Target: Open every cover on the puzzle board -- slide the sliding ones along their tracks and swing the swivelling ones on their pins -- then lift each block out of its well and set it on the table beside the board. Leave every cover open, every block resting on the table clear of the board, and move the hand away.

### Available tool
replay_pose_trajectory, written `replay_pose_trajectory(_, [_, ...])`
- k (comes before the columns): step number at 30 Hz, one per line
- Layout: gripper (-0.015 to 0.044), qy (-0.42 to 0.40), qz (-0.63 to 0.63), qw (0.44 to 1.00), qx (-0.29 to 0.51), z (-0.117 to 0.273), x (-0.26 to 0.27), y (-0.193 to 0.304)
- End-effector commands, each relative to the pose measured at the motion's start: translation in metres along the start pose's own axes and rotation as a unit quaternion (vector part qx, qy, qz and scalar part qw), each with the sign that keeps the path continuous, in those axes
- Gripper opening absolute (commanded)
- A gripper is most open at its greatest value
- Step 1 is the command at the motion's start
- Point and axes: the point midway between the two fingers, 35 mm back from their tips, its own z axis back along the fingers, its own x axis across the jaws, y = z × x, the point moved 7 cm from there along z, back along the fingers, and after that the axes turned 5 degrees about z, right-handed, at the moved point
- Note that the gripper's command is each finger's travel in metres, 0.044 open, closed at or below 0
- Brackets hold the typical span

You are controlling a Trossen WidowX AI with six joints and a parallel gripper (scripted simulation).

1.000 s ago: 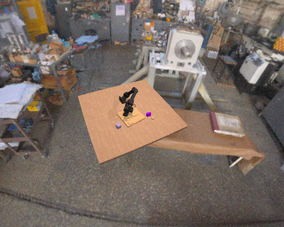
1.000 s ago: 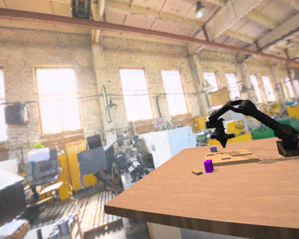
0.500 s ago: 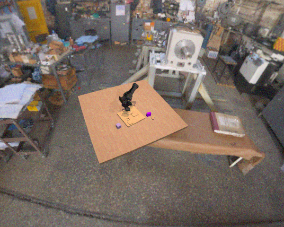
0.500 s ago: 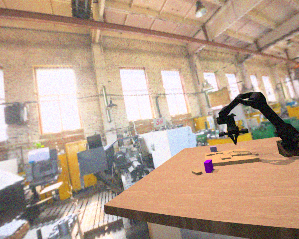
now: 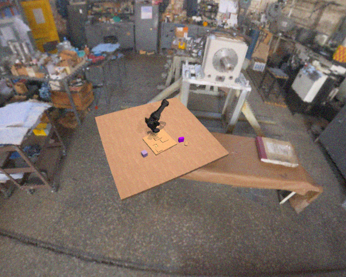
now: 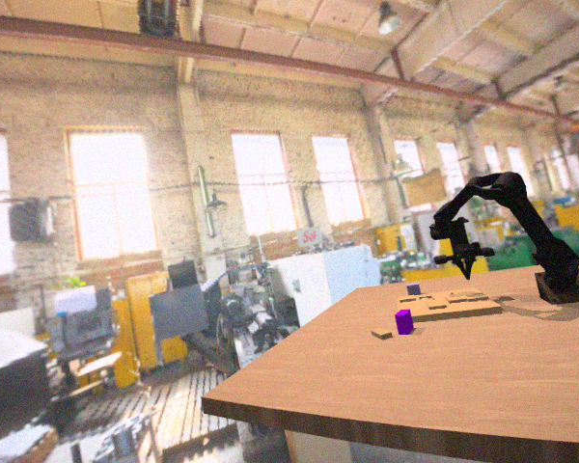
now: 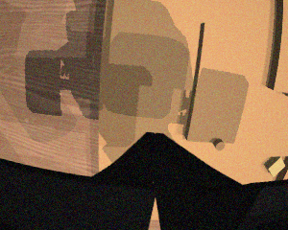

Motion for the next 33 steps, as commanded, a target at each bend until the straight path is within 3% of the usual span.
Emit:
replay_pose_trajectory(1, [0.0, 0.0, 0.007, 1.0, 0.004, 0.001, 0.001, -0.001])
replay_pose_trajectory(33, [0.0, 0.0, 0.007, 1.0, 0.004, -0.013, 0.0, 0.0])
